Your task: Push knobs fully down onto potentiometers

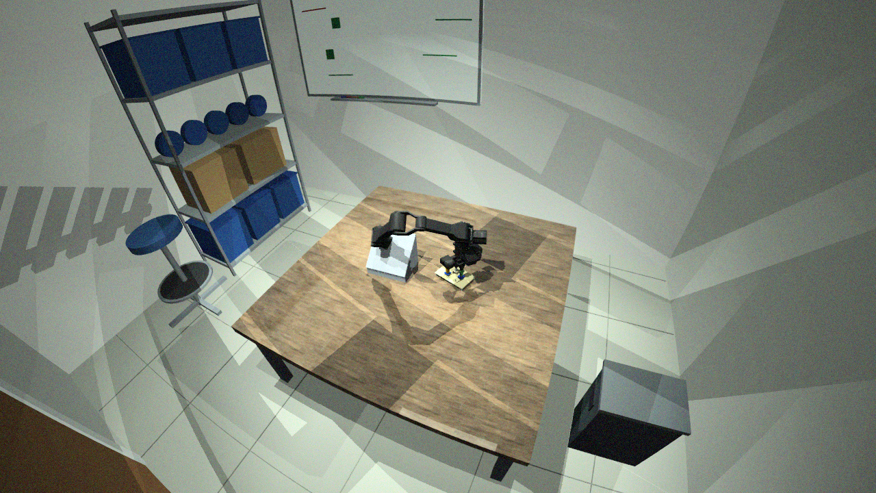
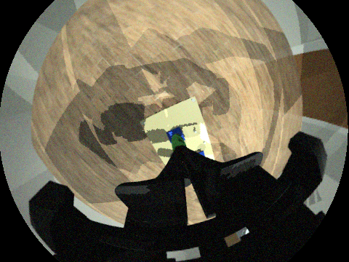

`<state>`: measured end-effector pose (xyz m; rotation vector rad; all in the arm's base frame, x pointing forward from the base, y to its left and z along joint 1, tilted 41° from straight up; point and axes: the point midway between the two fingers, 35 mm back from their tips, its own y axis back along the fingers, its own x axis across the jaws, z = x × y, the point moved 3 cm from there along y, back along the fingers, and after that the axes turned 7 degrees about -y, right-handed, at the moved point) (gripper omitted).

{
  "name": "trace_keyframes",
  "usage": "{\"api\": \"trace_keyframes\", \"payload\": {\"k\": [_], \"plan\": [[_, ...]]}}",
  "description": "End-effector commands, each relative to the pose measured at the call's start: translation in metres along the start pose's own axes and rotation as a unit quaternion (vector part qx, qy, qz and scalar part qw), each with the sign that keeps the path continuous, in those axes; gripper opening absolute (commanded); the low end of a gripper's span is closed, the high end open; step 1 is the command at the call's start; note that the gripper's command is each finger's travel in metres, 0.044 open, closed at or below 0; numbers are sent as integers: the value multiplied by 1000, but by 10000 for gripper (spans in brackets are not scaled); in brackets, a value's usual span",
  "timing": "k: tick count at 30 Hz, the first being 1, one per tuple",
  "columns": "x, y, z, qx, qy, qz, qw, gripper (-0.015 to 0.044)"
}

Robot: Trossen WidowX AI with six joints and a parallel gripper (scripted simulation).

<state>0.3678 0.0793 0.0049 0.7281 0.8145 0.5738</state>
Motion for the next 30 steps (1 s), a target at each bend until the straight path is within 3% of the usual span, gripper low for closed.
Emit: {"api": "trace_keyframes", "payload": {"k": [1,25,30], "plan": [[0,-13,3,3,-11,-7,1000,0],[0,22,3,4,-11,-6,1000,0],[0,16,2,6,-9,-11,1000,131]]}}
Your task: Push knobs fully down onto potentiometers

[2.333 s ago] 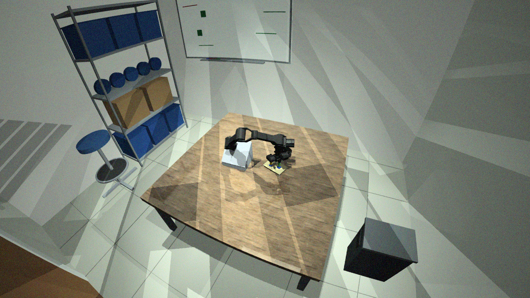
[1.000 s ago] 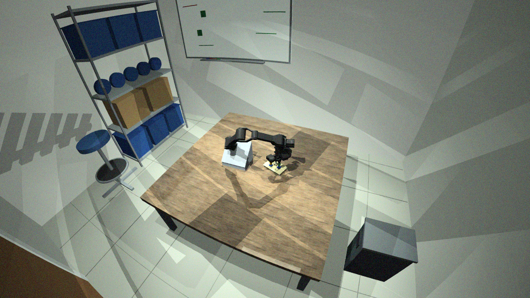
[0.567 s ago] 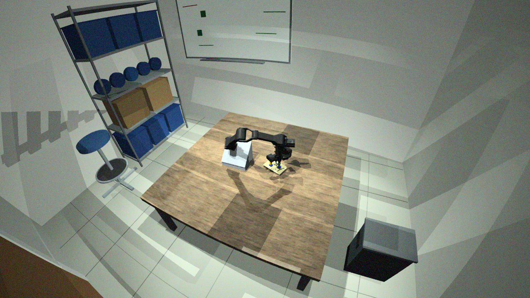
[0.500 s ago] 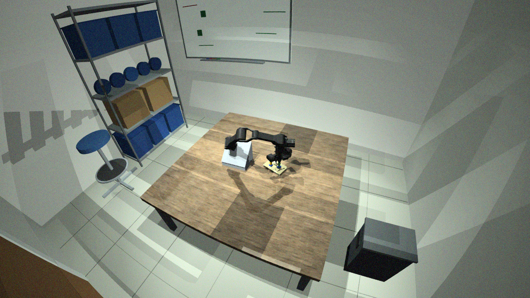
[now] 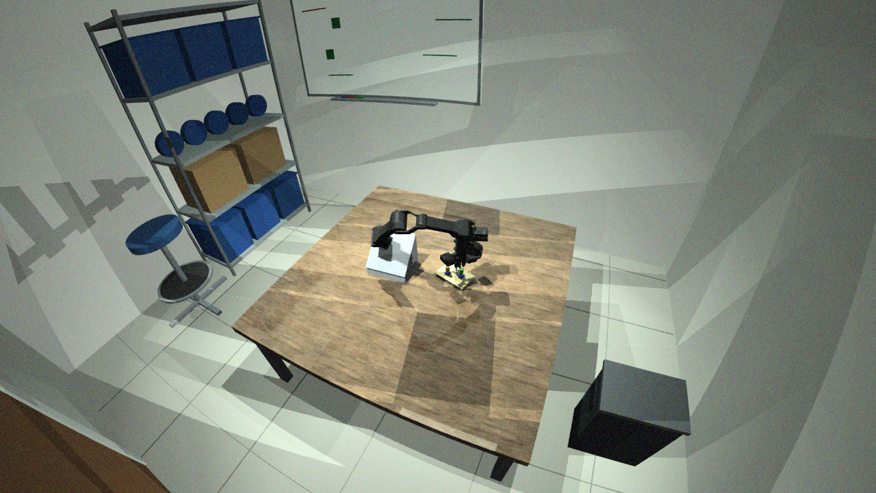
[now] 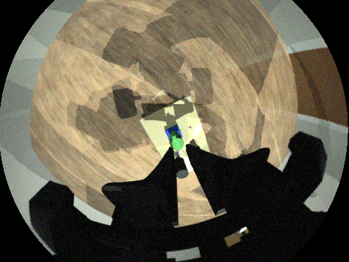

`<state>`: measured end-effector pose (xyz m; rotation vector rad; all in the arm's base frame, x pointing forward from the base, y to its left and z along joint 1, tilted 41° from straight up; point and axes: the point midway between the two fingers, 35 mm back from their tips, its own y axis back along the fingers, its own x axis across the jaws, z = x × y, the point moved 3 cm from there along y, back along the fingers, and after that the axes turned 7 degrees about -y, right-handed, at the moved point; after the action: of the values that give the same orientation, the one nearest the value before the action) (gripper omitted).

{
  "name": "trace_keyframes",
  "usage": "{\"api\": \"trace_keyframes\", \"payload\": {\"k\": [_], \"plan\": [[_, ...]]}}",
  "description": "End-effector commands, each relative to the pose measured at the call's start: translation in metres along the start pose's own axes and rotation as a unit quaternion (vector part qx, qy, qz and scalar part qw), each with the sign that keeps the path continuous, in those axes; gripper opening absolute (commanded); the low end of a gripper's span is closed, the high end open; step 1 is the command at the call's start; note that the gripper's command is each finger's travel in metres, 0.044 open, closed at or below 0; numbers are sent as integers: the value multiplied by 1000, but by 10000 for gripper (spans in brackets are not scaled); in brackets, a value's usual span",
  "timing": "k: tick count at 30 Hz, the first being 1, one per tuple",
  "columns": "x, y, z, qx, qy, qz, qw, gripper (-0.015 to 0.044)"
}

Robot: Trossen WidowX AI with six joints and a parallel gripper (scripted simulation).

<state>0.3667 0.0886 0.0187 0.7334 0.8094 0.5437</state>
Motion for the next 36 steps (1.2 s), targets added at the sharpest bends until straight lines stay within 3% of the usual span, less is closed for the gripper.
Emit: {"api": "trace_keyframes", "payload": {"k": [1,5,12,19,36], "plan": [[0,0,0,0,0,0,1000,157],[-4,2,-6,1,1,1,1000,263],[-55,22,-71,4,3,5,1000,440],[-115,22,-126,2,1,2,1000,440],[-116,22,-127,2,1,2,1000,440]]}}
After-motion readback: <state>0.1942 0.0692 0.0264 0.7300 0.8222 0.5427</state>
